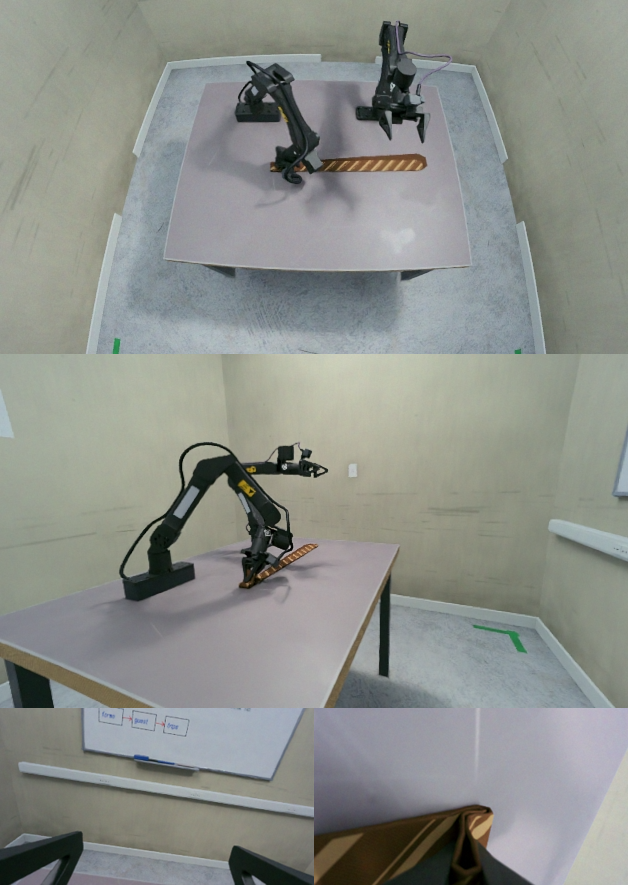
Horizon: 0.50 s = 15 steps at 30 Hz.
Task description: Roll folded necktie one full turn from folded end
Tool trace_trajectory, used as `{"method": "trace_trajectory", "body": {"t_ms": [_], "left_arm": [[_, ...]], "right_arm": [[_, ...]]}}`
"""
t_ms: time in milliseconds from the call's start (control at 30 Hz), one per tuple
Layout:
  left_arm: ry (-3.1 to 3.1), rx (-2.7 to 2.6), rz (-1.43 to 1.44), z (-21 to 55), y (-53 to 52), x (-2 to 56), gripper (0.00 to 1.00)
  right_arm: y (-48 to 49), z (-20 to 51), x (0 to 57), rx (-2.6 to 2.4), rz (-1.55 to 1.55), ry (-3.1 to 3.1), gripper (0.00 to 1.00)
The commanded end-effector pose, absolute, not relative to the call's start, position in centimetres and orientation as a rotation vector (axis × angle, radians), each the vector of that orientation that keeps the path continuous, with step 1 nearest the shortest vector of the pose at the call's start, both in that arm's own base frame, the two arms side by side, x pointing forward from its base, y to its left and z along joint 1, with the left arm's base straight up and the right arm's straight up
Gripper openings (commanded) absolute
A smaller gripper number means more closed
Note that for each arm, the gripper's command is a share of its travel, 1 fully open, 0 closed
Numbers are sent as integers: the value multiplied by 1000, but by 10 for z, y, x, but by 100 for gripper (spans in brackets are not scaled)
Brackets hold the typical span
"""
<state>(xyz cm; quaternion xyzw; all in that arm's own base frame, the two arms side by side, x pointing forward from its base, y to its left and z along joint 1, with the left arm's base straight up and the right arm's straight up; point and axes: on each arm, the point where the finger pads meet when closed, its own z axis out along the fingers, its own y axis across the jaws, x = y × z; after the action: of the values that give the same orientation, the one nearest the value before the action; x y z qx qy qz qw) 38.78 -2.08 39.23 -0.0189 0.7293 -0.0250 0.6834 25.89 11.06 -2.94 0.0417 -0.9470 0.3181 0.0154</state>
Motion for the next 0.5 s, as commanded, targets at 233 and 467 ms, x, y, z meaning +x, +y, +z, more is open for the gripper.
{"method": "trace_trajectory", "body": {"t_ms": [233, 467], "left_arm": [[1560, -46, -70, 420, -20, 389, 100], [1560, -46, -70, 420, -20, 389, 100]], "right_arm": [[120, -27, 266, 163, 974, -2997, 9], [120, -27, 266, 167, 974, -2998, 9]]}}
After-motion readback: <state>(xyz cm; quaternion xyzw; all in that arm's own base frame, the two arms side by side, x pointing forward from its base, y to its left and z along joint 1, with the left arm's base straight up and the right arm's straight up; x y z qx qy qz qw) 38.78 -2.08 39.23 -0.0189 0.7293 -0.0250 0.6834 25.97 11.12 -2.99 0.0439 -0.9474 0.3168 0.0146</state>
